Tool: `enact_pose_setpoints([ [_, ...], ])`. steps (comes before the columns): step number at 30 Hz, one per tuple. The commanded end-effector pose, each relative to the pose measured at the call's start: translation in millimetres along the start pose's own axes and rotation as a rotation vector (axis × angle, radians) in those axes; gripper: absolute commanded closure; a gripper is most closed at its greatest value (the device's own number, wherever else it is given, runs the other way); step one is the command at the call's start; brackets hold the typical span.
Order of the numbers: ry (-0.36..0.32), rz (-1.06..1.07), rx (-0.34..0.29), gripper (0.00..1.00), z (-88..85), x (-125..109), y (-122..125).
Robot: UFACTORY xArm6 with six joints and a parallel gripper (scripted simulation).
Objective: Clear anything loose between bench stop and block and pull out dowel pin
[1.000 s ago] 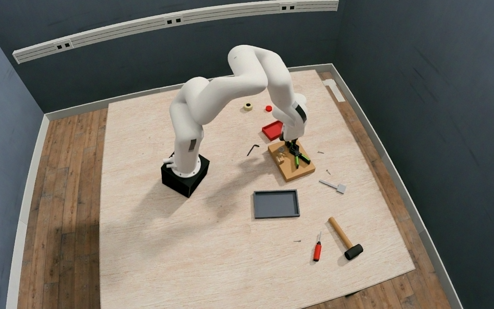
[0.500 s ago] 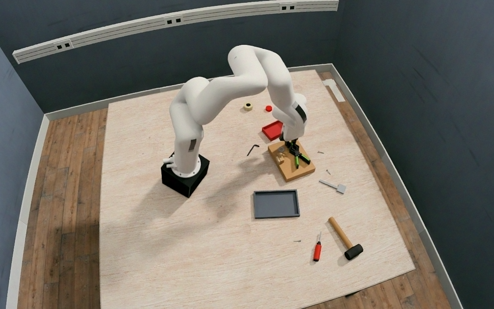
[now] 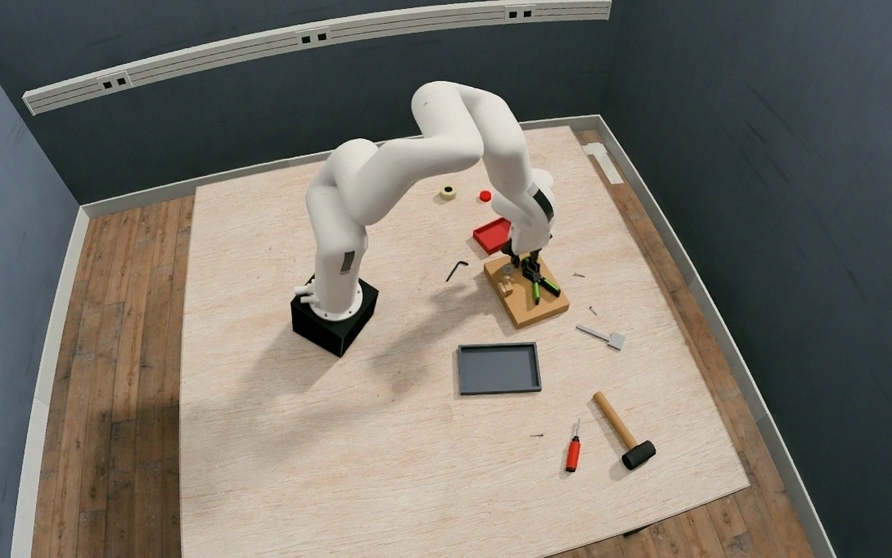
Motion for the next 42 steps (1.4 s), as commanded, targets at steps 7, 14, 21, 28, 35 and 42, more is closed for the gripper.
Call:
enact_pose_setpoints([
  [7,0.001,0.0,-0.004,0.45,-1.3,0,1],
  [14,0.001,0.0,-0.004,0.45,-1.3,0,1],
  [21,0.001,0.0,-0.004,0.45,-1.3,0,1],
  [28,0.001,0.0,-0.004,0.45,-3.3,0,1],
  [35,0.001,0.0,-0.004,0.45,-10.6,0,1],
  [42,0.001,0.0,-0.004,0.45,-19.3,0,1],
])
Point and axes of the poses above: the point where the finger pads meet when closed, its own z axis out along the fingers, its own y axis across the jaws, x = y × z, the point moved 10 cm from there along -z, back along the fingers, and after that the axes turned 15 degrees about z, right-handed, at the moved point
